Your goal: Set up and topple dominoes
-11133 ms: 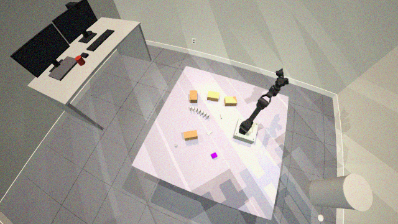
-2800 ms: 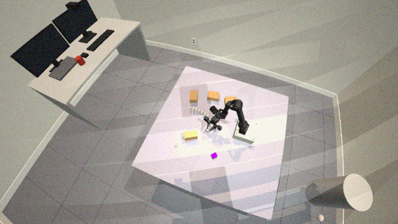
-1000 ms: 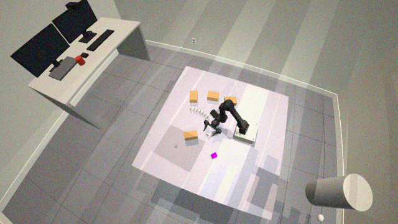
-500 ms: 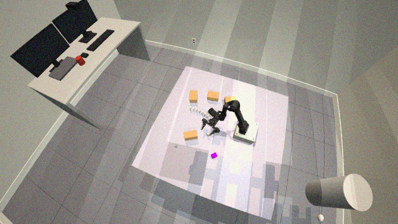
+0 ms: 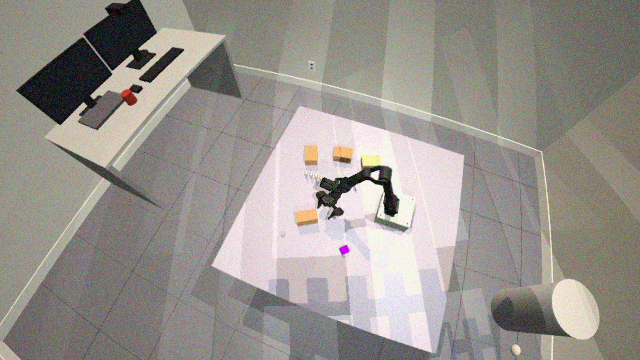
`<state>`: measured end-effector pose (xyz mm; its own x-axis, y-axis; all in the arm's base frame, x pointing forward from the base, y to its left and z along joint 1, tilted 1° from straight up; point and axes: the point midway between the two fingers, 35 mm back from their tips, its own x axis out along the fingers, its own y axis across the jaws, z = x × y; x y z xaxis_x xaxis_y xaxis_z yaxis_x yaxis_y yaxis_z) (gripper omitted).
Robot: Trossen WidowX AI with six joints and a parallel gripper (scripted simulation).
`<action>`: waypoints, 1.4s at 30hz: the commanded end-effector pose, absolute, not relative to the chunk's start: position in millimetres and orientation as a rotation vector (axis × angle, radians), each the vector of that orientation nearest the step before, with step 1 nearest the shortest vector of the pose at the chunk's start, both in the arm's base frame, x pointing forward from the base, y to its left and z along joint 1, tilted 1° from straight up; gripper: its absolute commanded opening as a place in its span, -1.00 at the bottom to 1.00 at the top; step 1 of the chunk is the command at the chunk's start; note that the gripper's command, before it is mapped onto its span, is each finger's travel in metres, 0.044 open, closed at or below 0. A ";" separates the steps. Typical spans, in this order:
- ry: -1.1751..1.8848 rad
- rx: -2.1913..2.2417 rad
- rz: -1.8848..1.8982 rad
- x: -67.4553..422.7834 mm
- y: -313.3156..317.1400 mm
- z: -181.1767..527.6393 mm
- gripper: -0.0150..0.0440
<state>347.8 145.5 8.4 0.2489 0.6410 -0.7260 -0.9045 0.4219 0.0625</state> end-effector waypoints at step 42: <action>1.258 -1.066 1.024 293.7 145.1 -12.6 1.00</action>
